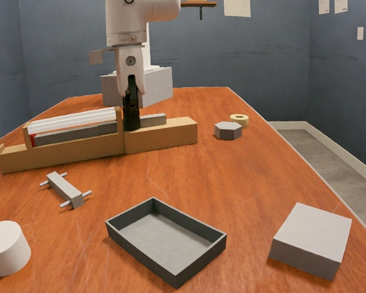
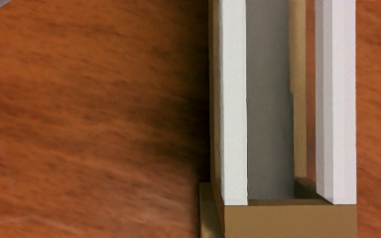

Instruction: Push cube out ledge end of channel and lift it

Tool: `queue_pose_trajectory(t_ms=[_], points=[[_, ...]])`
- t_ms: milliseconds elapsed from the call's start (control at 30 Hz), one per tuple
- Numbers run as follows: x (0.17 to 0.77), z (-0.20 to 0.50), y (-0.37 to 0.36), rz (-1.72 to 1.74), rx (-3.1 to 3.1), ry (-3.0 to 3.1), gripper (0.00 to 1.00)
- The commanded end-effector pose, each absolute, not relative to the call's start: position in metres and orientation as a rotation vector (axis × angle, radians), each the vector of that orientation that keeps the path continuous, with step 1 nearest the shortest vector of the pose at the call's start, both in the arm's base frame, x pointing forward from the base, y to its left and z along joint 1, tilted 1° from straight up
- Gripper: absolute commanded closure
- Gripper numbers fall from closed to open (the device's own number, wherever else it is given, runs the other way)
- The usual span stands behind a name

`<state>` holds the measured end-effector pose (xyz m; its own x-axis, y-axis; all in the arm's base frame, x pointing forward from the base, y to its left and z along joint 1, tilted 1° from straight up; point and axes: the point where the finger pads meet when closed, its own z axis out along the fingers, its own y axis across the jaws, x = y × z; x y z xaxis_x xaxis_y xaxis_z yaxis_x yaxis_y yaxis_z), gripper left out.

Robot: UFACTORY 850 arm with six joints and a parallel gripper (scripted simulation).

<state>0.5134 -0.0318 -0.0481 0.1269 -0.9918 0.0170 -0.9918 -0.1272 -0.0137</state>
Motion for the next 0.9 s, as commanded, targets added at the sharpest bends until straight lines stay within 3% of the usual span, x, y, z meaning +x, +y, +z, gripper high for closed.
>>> queue_pose_trajectory(t_ms=[0, 100, 133, 867], points=[[0.5144, -0.0473, -0.0318, 0.037, 2.358, -2.076, 1.0], [0.5144, -0.0473, -0.0318, 0.037, 2.358, -2.076, 1.0], [0.5144, -0.0473, -0.0318, 0.037, 2.358, -2.076, 0.61], [0.5144, -0.0473, -0.0318, 0.037, 2.358, -2.076, 0.61]])
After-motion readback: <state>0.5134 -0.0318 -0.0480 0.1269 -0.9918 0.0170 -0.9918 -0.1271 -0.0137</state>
